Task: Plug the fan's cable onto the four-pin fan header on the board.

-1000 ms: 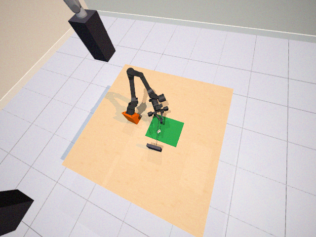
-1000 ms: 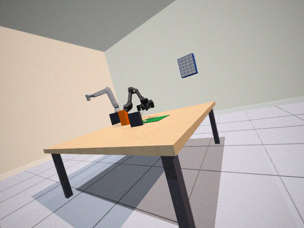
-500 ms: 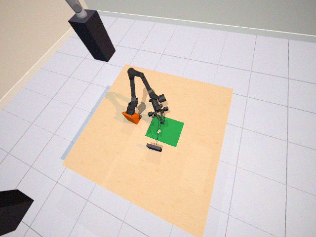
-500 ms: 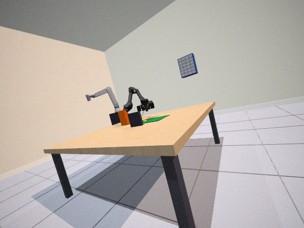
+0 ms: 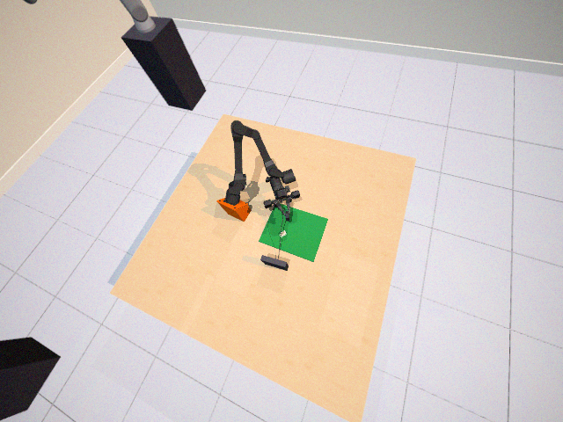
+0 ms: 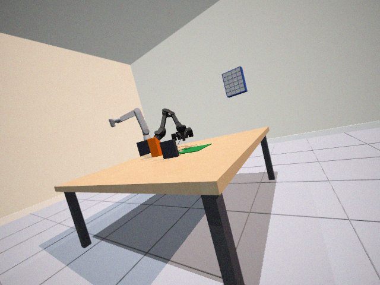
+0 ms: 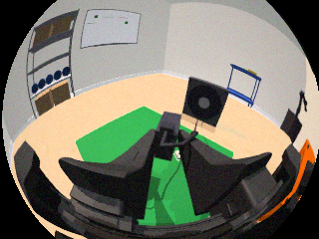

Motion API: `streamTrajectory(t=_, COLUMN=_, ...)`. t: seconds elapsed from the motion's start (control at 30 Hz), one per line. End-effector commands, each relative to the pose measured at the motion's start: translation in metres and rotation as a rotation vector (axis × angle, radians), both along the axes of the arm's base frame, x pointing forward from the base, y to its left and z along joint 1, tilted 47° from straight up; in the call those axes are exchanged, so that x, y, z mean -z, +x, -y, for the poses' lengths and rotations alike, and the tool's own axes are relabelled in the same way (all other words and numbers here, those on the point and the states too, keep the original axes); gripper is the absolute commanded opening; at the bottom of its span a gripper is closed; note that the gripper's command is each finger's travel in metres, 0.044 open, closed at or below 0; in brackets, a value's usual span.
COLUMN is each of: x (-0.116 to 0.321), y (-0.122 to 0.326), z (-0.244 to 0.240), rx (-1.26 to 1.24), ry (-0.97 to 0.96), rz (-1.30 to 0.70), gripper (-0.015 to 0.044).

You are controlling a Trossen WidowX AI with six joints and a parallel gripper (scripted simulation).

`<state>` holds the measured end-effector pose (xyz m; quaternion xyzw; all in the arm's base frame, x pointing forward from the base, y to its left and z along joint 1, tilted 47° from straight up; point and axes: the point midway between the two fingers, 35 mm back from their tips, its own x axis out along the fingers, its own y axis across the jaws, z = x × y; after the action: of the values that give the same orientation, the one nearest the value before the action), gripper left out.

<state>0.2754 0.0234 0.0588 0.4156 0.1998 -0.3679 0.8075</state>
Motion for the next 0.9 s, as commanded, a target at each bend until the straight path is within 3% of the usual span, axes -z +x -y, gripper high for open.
streamTrajectory(t=0.0, x=0.001, y=0.002, z=-0.003, rx=0.007, ry=0.000, rz=0.008, gripper=0.0000)
streamTrajectory(t=0.87, x=0.016, y=0.003, z=-0.021, rx=0.007, ry=0.001, rz=0.008, gripper=0.0000)
